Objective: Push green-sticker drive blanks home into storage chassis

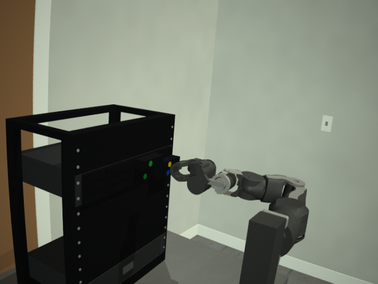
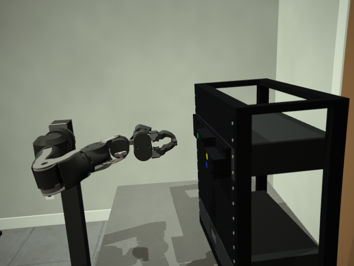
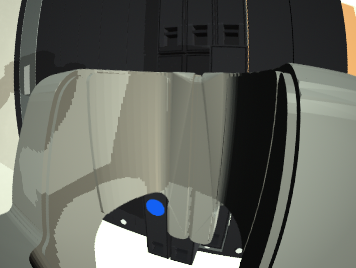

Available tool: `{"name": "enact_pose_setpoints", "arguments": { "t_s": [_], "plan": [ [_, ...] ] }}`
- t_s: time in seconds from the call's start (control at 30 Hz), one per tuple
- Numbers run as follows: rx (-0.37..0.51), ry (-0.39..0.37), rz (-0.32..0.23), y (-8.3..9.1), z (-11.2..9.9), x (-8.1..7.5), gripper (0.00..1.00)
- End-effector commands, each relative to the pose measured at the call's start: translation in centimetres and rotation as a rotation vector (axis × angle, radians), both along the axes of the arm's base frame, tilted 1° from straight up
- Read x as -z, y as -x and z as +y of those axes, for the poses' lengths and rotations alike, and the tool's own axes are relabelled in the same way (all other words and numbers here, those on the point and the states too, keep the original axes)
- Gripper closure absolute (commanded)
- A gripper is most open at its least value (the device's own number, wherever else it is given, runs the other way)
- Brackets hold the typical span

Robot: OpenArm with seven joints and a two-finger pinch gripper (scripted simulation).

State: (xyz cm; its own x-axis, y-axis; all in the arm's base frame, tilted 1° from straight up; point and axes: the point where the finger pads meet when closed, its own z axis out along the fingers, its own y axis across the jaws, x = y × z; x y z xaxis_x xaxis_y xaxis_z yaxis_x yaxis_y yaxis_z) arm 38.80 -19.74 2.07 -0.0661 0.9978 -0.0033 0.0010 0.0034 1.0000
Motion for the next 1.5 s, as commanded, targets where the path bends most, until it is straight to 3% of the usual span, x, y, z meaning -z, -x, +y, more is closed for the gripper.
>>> {"name": "enact_pose_setpoints", "arguments": {
  "t_s": [0.0, 0.2, 0.4, 0.6, 0.7, 1.47],
  "plan": [
    [-0.007, 0.001, 0.025, 0.0, 0.0, -0.1, 1.00],
    [-0.007, 0.001, 0.025, -0.2, 0.0, -0.4, 1.00],
    [-0.006, 0.001, 0.025, -1.7, 0.1, -0.3, 1.00],
    [-0.006, 0.001, 0.027, -5.6, 0.3, -0.2, 1.00],
    [-0.006, 0.001, 0.027, -6.4, 0.4, -0.2, 1.00],
    [-0.008, 0.001, 0.025, -6.5, 0.7, -0.2, 1.00]
  ]
}}
